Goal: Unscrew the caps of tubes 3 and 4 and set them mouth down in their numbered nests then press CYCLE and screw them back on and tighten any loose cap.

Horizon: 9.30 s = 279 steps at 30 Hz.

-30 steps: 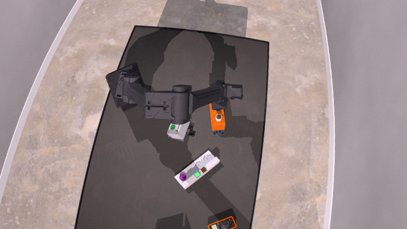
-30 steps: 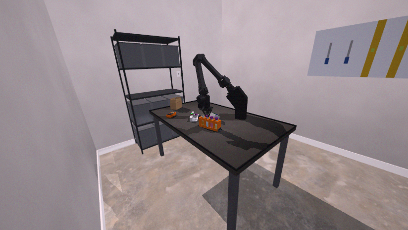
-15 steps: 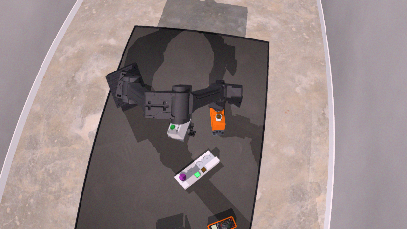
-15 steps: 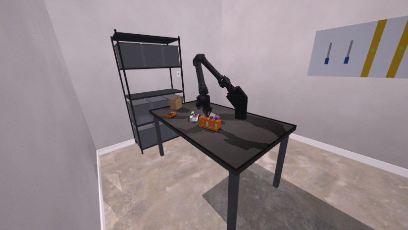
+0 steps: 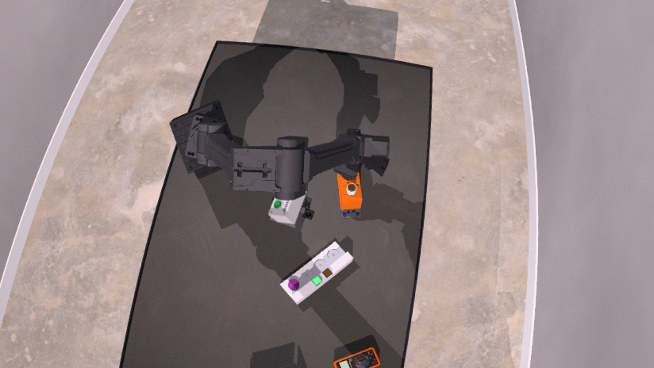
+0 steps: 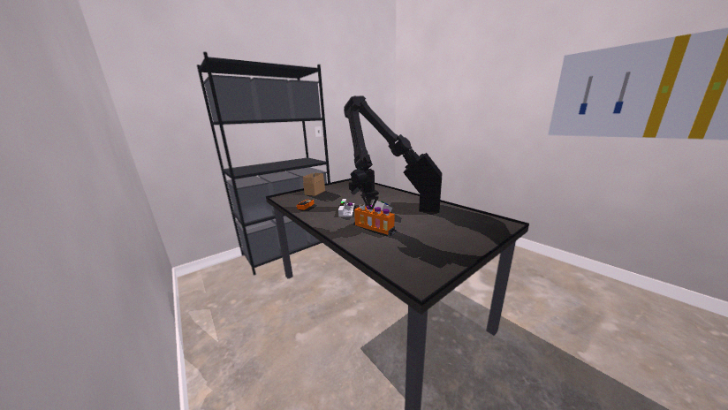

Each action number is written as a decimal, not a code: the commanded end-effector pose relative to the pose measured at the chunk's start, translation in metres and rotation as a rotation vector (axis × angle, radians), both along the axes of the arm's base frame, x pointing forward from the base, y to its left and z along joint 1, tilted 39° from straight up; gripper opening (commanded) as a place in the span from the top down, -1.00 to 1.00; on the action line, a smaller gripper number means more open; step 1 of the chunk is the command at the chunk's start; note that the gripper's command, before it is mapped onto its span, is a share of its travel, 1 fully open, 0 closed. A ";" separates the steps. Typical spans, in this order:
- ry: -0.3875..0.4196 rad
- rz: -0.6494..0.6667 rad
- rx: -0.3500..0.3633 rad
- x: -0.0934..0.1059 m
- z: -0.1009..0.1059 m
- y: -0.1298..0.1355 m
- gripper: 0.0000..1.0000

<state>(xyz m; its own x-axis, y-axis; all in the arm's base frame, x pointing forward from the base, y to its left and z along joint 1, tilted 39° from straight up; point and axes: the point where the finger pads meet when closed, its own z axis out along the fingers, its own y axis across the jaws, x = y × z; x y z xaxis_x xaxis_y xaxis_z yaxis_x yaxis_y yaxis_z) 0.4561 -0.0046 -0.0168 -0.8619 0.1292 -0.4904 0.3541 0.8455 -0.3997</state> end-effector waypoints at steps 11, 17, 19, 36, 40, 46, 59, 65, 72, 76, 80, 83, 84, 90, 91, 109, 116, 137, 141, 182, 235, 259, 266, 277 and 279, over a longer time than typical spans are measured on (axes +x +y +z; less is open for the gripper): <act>0.147 0.196 -0.088 -0.005 -0.008 0.005 0.02; 0.271 0.383 -0.174 -0.005 -0.008 0.006 0.02; 0.311 0.445 -0.202 -0.004 -0.008 0.005 0.02; 0.609 0.909 -0.419 0.001 -0.005 0.006 0.02; 0.648 0.971 -0.448 0.002 -0.004 0.006 0.02; 0.770 1.156 -0.536 0.005 -0.003 0.007 0.02; 0.999 1.498 -0.695 0.004 -0.004 0.006 0.02; 1.111 1.668 -0.774 0.004 -0.004 0.006 0.02; 1.111 1.667 -0.774 0.004 -0.004 0.006 0.02; 1.092 1.644 -0.777 0.005 0.003 0.003 1.00; 1.092 1.644 -0.777 0.005 0.003 0.003 1.00; 1.092 1.644 -0.777 0.005 0.003 0.003 1.00; 1.092 1.644 -0.777 0.005 0.003 0.003 1.00; 1.047 1.572 -0.729 0.004 -0.004 0.006 1.00; 1.047 1.572 -0.729 0.004 -0.004 0.006 1.00; 0.634 0.946 -0.439 0.005 -0.004 0.004 1.00; 0.456 0.676 -0.314 0.005 -0.004 0.003 1.00; -0.002 -0.010 0.005 0.005 -0.004 0.002 1.00; -0.063 -0.105 0.049 0.005 -0.004 0.002 1.00; -0.713 -1.055 0.503 0.006 0.001 0.002 0.02; 0.287 0.438 -0.198 0.007 -0.004 0.005 0.02; 0.729 1.092 -0.503 0.003 -0.007 0.004 0.02; 0.708 1.073 -0.505 0.006 0.001 0.002 1.00; 0.708 1.073 -0.505 0.006 0.001 0.003 1.00; 0.708 1.073 -0.505 0.006 0.001 0.003 1.00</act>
<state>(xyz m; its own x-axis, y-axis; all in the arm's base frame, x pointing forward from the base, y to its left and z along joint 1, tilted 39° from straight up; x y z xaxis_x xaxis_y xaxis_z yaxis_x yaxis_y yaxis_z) 0.4572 -0.0052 -0.0183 -0.5179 -0.8024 0.2967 -0.7760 0.2947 -0.5577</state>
